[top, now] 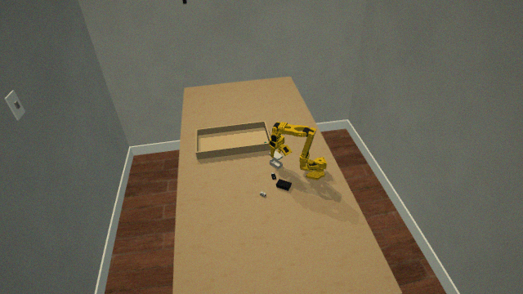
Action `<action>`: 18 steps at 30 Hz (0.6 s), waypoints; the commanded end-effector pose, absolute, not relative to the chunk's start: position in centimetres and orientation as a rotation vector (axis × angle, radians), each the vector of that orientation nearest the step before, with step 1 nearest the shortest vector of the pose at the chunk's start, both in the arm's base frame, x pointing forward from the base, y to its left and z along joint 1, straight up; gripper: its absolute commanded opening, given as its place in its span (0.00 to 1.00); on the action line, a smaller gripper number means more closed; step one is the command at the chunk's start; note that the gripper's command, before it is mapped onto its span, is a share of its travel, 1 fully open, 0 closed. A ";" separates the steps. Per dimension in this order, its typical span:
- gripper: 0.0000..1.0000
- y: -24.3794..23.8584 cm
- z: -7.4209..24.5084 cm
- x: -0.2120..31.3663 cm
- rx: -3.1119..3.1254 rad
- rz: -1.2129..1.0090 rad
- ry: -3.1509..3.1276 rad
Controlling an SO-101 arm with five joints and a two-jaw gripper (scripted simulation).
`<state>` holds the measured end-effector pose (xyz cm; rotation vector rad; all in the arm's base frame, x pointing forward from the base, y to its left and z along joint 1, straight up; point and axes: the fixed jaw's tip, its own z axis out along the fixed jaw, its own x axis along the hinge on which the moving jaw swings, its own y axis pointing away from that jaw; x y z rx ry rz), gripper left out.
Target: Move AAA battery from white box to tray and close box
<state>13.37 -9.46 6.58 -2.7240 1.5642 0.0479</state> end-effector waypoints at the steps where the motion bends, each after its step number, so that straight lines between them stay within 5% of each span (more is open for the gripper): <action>1: 0.20 -9.7 7.1 13.8 -2.735 0.000 1.546; 18: 0.20 -9.7 7.1 13.8 -2.755 0.000 1.509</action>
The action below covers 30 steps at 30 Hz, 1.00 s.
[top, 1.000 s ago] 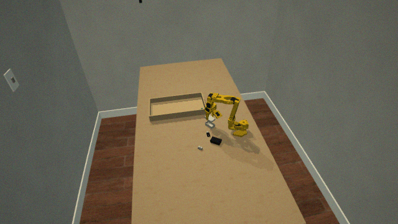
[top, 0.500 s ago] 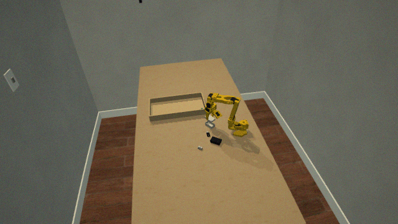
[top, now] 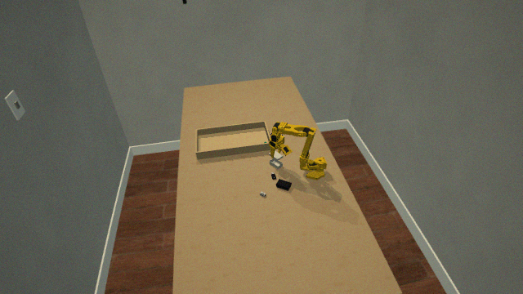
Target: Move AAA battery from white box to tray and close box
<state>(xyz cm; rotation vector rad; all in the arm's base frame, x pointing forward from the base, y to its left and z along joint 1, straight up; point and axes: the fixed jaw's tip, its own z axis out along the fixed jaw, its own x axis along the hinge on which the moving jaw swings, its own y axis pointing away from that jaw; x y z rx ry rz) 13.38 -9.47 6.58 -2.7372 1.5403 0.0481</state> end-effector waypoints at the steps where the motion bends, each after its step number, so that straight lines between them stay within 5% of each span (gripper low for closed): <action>1: 0.20 -9.7 7.1 13.8 -2.759 0.000 1.502; 30: 0.20 -9.8 7.1 13.8 -2.809 0.000 1.405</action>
